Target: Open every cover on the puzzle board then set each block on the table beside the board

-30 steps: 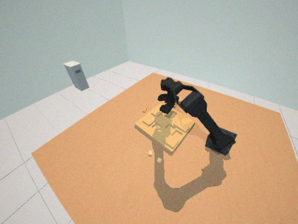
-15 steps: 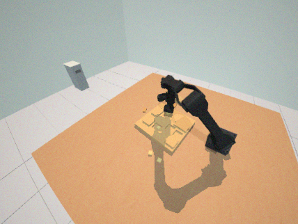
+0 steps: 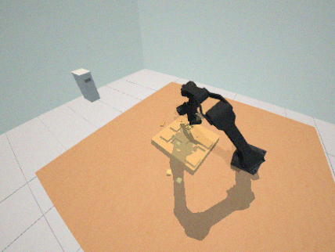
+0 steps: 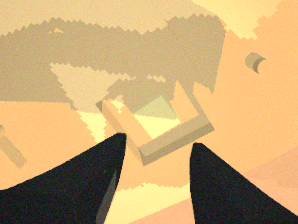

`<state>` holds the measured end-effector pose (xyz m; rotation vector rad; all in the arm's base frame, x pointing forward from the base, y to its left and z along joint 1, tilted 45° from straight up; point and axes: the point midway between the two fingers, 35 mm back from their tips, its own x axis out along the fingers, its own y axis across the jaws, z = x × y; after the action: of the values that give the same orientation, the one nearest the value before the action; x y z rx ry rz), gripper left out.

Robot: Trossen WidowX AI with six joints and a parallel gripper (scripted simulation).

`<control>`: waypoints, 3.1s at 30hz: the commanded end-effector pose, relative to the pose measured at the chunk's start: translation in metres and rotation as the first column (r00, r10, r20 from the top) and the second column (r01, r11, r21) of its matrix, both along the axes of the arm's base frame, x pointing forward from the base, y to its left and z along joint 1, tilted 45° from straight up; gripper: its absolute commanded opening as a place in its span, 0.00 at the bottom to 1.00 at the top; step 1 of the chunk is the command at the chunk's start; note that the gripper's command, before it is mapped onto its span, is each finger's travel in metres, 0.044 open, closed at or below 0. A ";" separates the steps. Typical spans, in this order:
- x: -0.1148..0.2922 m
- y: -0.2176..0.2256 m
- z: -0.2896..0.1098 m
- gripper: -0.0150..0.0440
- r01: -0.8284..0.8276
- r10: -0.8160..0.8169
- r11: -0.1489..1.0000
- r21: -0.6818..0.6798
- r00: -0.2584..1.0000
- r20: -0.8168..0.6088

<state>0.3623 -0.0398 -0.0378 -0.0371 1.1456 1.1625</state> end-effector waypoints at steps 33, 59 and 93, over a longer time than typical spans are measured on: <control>0.000 -0.016 0.017 0.50 -0.500 0.478 0.861 -0.091 0.738 0.476; -0.003 0.004 -0.005 0.50 -0.500 0.478 0.861 -0.090 0.738 0.477; -0.003 0.018 -0.017 0.50 -0.500 0.477 0.862 -0.090 0.738 0.477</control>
<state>0.3602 -0.0265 -0.0528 -0.6106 0.6644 1.5318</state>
